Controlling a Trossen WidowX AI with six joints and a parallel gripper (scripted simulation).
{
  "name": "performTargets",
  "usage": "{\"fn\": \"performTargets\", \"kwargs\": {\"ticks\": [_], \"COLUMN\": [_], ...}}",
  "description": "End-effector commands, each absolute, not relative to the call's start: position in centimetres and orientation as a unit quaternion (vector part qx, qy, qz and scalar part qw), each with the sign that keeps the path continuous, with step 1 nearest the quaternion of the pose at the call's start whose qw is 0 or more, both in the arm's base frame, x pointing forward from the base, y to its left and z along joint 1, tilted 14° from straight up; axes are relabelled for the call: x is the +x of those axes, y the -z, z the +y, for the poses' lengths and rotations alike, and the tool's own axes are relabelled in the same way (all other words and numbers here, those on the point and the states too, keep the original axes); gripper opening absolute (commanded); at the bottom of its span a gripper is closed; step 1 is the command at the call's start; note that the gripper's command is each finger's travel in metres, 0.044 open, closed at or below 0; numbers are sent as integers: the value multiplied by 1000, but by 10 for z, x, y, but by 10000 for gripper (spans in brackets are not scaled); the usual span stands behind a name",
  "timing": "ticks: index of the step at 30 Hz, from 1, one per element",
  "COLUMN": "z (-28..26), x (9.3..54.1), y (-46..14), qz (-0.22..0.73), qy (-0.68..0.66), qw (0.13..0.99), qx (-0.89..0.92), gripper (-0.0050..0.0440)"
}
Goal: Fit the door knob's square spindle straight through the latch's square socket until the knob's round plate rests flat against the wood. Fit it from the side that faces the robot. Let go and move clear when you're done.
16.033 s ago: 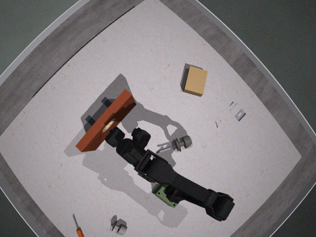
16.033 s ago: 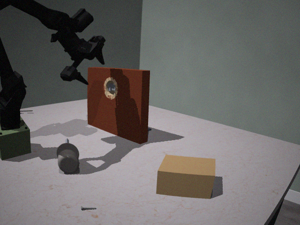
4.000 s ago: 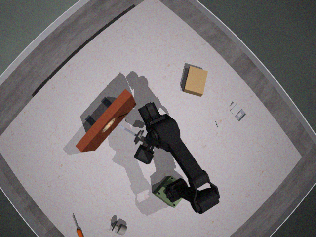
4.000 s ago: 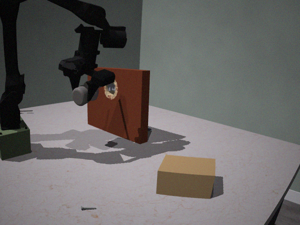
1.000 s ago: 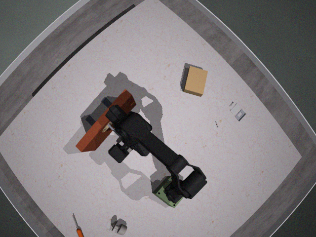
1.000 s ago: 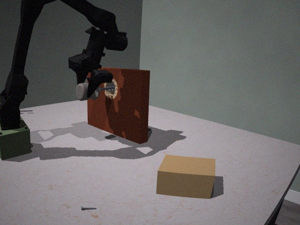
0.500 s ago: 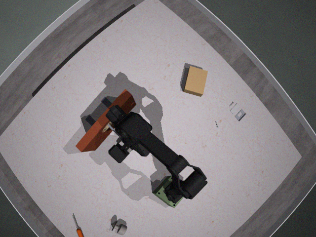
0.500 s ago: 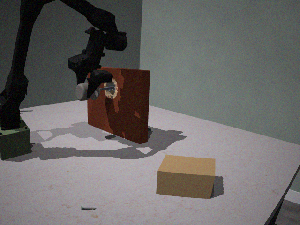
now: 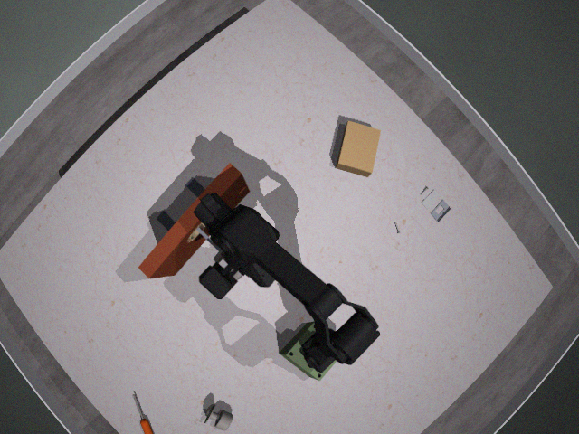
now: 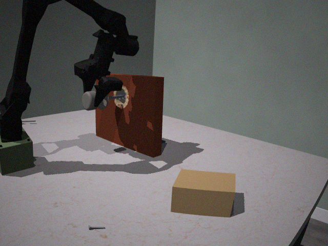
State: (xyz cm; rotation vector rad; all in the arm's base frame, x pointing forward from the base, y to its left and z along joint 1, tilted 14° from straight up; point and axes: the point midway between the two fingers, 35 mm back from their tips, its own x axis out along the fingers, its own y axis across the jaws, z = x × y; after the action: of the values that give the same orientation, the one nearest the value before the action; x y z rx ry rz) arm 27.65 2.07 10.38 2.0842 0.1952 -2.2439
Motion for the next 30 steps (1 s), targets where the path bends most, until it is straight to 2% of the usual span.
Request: {"fn": "performTargets", "kwargs": {"ticks": [1, 30], "z": [21, 21], "x": [278, 283], "y": [-105, -107], "qz": [66, 66], "qy": [730, 724], "qw": [36, 38], "qx": [680, 686], "gripper": [0, 0]}}
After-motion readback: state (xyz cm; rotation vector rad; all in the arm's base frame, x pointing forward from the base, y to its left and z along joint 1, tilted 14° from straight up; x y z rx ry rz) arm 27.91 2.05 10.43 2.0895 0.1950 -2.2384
